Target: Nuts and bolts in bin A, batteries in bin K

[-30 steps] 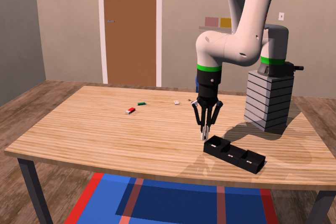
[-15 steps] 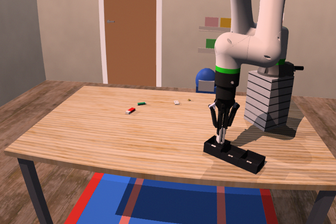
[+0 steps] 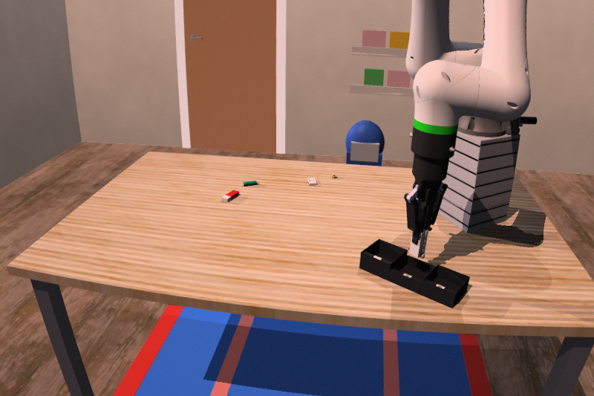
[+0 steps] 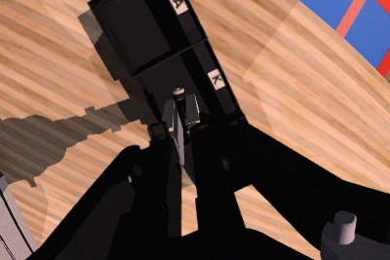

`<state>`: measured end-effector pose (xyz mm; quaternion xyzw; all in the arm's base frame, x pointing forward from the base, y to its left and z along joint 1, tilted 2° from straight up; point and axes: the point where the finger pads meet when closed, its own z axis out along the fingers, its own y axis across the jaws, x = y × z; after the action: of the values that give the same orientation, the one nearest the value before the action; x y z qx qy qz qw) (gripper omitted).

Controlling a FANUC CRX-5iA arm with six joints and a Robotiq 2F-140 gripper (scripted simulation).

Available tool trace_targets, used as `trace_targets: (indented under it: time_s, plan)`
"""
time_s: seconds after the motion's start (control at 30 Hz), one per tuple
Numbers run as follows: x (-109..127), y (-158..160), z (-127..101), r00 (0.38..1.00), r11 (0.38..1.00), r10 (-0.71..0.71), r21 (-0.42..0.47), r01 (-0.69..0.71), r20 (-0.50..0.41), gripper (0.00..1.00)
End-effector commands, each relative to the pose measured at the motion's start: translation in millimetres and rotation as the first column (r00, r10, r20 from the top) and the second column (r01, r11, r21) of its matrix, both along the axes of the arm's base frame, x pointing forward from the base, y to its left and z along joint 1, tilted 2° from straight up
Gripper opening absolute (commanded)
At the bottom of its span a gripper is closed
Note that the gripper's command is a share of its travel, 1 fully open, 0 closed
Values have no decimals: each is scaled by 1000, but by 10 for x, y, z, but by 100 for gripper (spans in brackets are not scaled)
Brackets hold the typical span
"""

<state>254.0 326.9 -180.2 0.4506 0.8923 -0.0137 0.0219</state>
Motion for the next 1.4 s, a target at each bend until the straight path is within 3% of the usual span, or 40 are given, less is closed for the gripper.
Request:
trace_targets:
  time_s: [0.0, 0.1, 0.97, 1.37]
  plan:
    - [-51, 23, 1, 988, 988, 156, 3, -156, -13, 12]
    - [-51, 23, 1, 976, 976, 216, 5, -216, -18, 12]
    - [-18, 10, 2, 976, 976, 216, 5, -216, -18, 12]
    - [-15, 2, -197, 976, 976, 216, 5, -216, -18, 12]
